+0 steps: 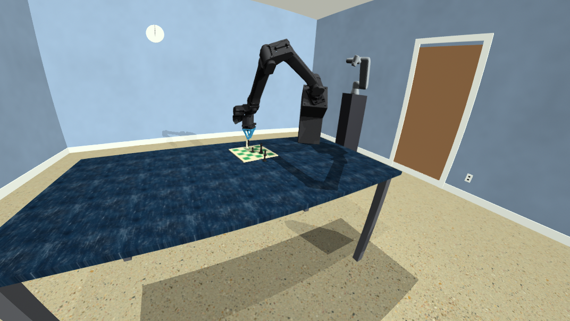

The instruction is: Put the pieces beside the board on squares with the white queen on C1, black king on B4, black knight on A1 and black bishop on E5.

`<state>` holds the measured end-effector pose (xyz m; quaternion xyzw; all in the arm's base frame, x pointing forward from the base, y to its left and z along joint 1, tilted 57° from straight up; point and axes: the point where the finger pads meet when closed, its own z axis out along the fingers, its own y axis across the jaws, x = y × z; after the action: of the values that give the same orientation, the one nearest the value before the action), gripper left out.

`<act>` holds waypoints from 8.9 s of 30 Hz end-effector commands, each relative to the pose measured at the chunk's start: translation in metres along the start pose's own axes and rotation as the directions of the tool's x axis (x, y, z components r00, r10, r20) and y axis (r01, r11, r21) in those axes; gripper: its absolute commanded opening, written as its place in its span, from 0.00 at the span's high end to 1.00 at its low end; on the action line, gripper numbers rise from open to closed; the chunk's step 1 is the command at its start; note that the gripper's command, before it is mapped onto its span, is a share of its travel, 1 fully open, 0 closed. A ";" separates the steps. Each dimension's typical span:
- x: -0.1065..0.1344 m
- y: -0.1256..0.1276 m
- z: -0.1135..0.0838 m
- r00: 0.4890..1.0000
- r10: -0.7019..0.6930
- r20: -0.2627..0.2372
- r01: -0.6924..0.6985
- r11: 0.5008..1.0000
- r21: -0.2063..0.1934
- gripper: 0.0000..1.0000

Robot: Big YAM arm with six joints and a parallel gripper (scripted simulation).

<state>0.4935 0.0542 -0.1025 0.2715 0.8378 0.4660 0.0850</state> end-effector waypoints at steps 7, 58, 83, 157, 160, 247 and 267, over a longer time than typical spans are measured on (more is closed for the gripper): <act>-0.003 0.012 -0.004 1.000 0.000 0.010 0.000 1.000 -0.005 0.65; -0.002 0.005 0.008 1.000 -0.001 0.002 0.001 1.000 -0.002 0.65; -0.005 0.001 0.034 1.000 0.015 0.009 -0.015 1.000 0.000 0.65; -0.009 0.003 0.000 1.000 0.009 0.027 -0.009 1.000 -0.006 1.00; -0.009 0.003 -0.006 1.000 0.009 0.027 -0.008 1.000 -0.006 1.00; 0.062 0.022 0.019 1.000 -0.019 0.023 0.019 1.000 -0.010 1.00; 0.063 0.021 0.019 1.000 -0.017 0.022 0.017 1.000 -0.008 1.00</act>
<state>0.4491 0.1180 -0.0929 0.2592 0.8421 0.4643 0.0906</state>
